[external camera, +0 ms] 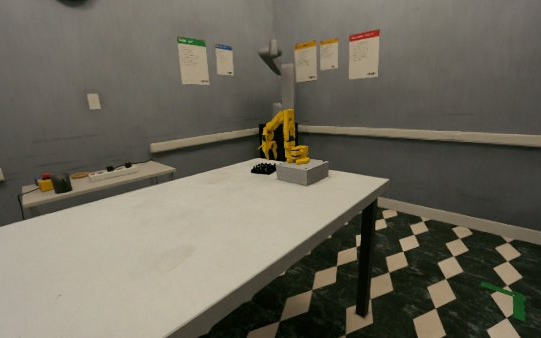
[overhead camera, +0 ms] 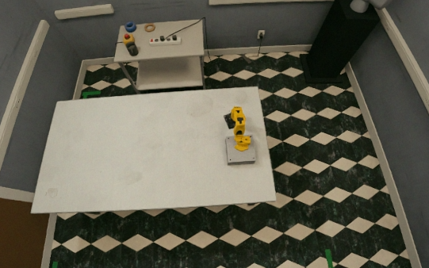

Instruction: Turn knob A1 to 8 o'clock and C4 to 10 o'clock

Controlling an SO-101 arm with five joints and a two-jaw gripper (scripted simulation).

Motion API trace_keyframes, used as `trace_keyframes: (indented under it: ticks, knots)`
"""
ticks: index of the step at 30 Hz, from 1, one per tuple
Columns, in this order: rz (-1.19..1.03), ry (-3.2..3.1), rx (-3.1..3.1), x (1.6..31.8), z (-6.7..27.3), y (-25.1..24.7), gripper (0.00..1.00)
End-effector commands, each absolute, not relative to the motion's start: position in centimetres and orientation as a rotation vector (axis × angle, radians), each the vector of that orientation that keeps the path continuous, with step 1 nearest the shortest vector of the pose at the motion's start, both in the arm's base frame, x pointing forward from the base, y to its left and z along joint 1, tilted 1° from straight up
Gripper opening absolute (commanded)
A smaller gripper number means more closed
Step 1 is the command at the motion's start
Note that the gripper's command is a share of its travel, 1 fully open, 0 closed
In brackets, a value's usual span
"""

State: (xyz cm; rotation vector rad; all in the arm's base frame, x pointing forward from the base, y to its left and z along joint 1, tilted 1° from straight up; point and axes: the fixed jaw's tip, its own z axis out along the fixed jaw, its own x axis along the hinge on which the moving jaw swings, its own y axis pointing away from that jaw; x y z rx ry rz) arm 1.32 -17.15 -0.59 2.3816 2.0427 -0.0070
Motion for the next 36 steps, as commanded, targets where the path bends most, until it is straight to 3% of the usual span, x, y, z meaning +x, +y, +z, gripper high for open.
trace_keyframes:
  ticks: [1, 10, 36]
  knots:
    - [0.006, 1.919, 2.494, 0.95, -0.70, -17.21, 0.21]
    - [0.006, 1.645, 2.683, 0.22, -0.70, -17.36, 0.10]
    - [0.006, 1.630, 2.692, 0.18, -0.69, -17.46, 0.10]
